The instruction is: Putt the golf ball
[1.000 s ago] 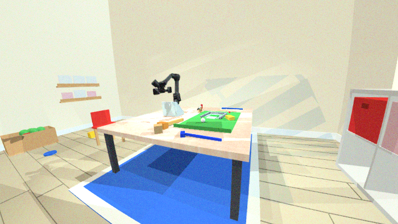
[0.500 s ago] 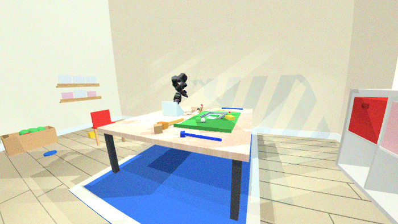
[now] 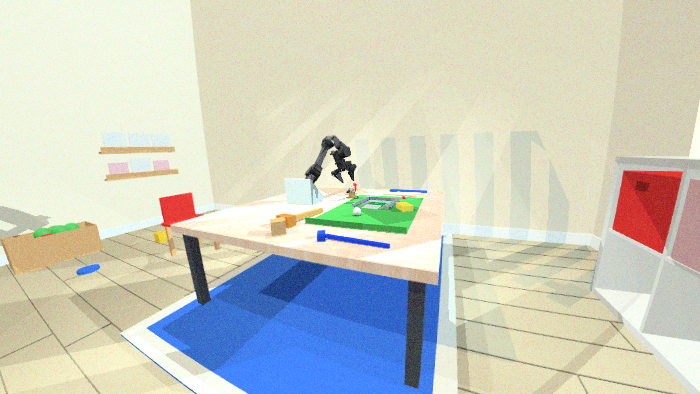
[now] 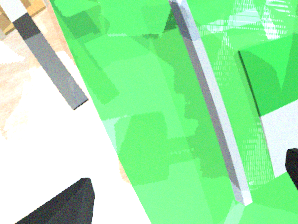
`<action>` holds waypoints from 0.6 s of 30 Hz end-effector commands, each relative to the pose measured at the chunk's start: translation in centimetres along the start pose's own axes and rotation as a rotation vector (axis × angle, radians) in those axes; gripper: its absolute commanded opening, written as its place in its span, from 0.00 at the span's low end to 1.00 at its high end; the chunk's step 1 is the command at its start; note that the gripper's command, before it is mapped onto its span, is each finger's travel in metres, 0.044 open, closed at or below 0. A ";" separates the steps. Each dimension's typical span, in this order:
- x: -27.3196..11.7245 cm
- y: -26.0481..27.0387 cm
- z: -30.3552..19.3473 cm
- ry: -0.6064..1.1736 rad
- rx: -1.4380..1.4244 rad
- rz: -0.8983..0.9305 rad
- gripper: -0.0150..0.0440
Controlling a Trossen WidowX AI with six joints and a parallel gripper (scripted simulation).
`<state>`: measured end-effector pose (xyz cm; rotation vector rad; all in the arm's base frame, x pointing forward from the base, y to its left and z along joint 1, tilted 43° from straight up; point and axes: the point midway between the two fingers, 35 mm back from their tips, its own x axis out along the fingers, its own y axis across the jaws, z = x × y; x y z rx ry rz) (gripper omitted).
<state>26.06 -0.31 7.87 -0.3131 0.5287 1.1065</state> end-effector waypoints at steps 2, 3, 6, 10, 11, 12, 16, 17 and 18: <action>3.5 4.5 4.8 -0.024 -0.294 0.229 1.00; 4.0 5.5 5.6 -0.032 -0.349 0.274 1.00; 4.8 6.7 6.7 -0.047 -0.431 0.341 1.00; 4.8 6.7 6.7 -0.047 -0.431 0.341 1.00; 4.8 6.7 6.7 -0.047 -0.431 0.341 1.00; 4.8 6.7 6.7 -0.047 -0.431 0.341 1.00; 5.3 6.7 6.5 -0.046 -0.431 0.340 1.00; 5.7 6.8 6.4 -0.046 -0.431 0.340 1.00; 6.1 6.9 6.3 -0.046 -0.431 0.340 1.00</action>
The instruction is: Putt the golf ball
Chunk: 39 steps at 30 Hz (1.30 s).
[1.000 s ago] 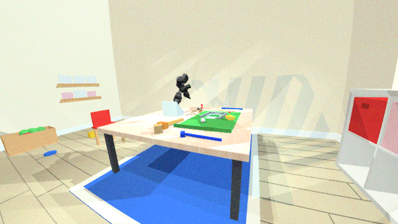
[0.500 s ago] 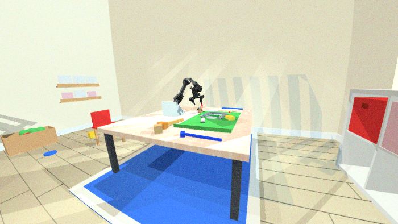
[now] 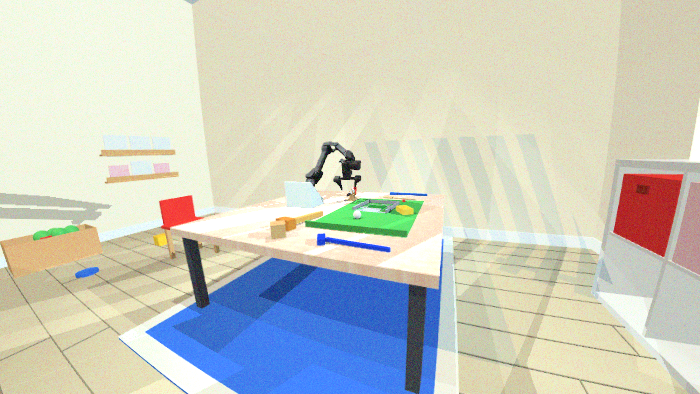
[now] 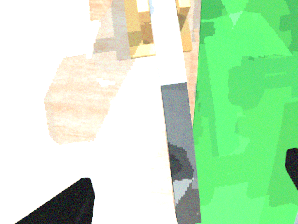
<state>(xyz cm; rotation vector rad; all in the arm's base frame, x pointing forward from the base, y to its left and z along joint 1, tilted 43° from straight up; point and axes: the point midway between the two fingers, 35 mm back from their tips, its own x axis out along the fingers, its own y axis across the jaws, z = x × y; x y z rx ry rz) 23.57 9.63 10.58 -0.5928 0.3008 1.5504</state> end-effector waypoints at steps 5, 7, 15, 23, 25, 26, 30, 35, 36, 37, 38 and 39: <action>1.9 0.1 -0.4 -0.006 0.004 0.006 1.00; 2.1 0.1 -0.5 -0.006 0.004 0.006 1.00; 4.1 0.1 -1.0 -0.007 0.004 0.006 1.00; 4.9 0.1 -1.2 -0.007 0.004 0.006 1.00; 5.2 0.1 -1.3 -0.007 0.004 0.006 1.00; 5.4 0.1 -1.3 -0.007 0.004 0.006 1.00; 6.0 0.1 -1.5 -0.008 0.004 0.006 1.00; 6.0 0.0 -1.4 -0.007 -0.004 0.004 0.96; 6.0 0.0 -1.4 -0.007 -0.004 0.004 0.91; 6.0 0.0 -1.4 -0.007 -0.004 0.004 0.87; 6.0 0.0 -1.4 -0.007 -0.004 0.004 0.82; 6.0 0.0 -1.4 -0.007 -0.004 0.004 0.78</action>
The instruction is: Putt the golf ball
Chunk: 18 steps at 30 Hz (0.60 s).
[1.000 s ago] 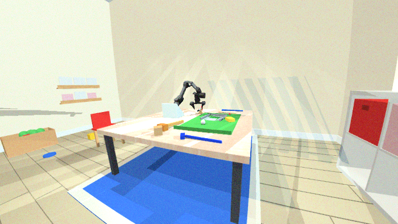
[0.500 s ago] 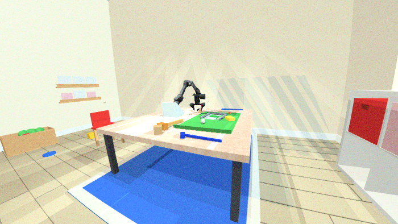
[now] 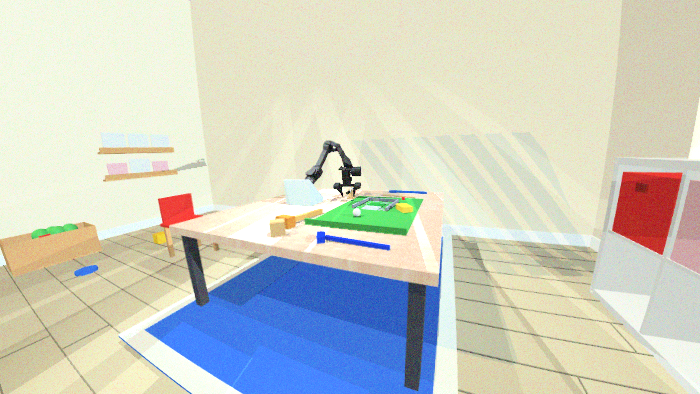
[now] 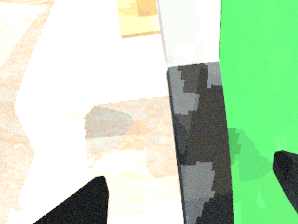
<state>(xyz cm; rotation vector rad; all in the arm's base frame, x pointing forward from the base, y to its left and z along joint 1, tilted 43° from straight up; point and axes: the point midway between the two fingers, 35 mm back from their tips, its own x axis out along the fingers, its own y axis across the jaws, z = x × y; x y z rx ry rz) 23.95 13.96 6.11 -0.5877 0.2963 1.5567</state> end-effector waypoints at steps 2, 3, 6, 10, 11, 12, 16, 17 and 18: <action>0.0 0.0 0.0 0.000 -0.003 0.000 0.69; 0.0 0.0 0.0 0.000 -0.003 0.000 0.64; 0.0 0.0 0.0 0.000 -0.003 0.000 0.51; 0.0 0.0 0.0 0.000 -0.003 0.000 0.33; 0.0 0.0 0.0 0.000 -0.003 0.000 0.32; 0.0 0.0 0.0 0.000 -0.003 0.000 0.31; 0.0 0.0 0.0 0.000 -0.003 0.000 0.26; 0.0 0.0 0.0 0.000 -0.003 0.000 0.25; -0.1 -0.1 0.0 0.001 -0.003 0.000 0.25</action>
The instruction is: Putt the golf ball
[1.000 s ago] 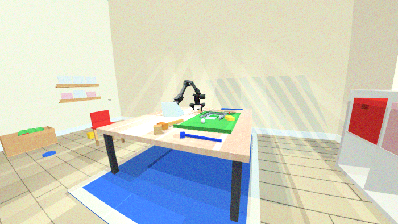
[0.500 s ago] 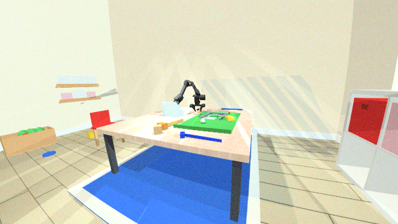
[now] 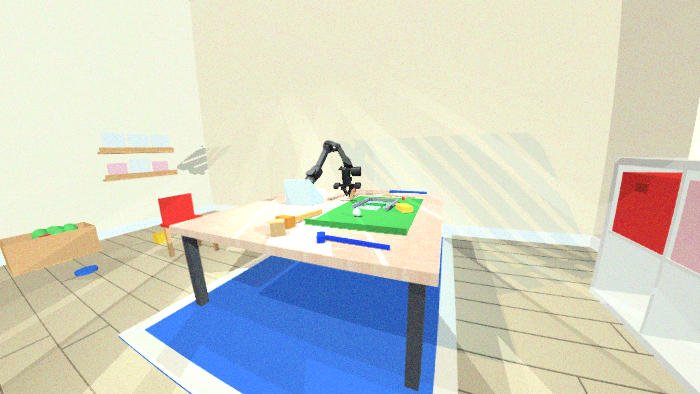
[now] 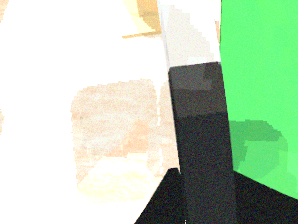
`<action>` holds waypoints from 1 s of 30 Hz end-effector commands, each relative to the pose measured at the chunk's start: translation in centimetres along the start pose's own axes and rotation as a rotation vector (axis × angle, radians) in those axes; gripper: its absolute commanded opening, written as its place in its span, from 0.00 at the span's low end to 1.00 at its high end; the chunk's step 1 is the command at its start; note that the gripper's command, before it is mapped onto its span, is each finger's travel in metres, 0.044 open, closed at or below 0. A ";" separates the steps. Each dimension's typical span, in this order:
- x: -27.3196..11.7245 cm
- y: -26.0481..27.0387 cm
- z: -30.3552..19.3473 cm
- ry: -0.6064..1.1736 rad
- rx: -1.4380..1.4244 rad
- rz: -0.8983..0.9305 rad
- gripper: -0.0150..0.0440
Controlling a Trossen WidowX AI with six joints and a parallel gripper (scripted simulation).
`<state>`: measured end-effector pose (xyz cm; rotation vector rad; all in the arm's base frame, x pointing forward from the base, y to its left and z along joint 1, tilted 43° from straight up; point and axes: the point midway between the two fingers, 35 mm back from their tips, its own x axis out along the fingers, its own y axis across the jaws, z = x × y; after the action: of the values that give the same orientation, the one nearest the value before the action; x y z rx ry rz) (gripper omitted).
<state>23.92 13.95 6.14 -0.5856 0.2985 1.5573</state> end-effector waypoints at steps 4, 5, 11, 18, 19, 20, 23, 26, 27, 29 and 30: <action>-1.0 -0.2 0.0 0.007 -0.005 -0.002 0.25; -1.4 -0.3 0.1 0.009 -0.004 -0.001 0.25; -4.0 -0.5 0.5 0.018 -0.002 0.000 0.25; -7.1 -0.3 1.4 0.016 0.000 0.002 0.25; -7.6 -0.3 1.6 0.014 0.000 0.002 0.25; -8.1 -0.3 1.8 0.013 0.000 0.002 0.25; -9.4 -0.1 2.4 0.006 0.001 0.002 0.25; -9.7 0.0 2.5 0.004 0.001 0.001 0.25; -8.9 -0.1 2.1 0.010 0.011 0.003 0.25; -9.1 -0.2 1.7 0.015 0.031 -0.001 0.25; -9.2 -0.4 1.4 0.020 0.049 -0.004 0.25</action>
<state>23.56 7.37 12.55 -0.5860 0.3195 1.5547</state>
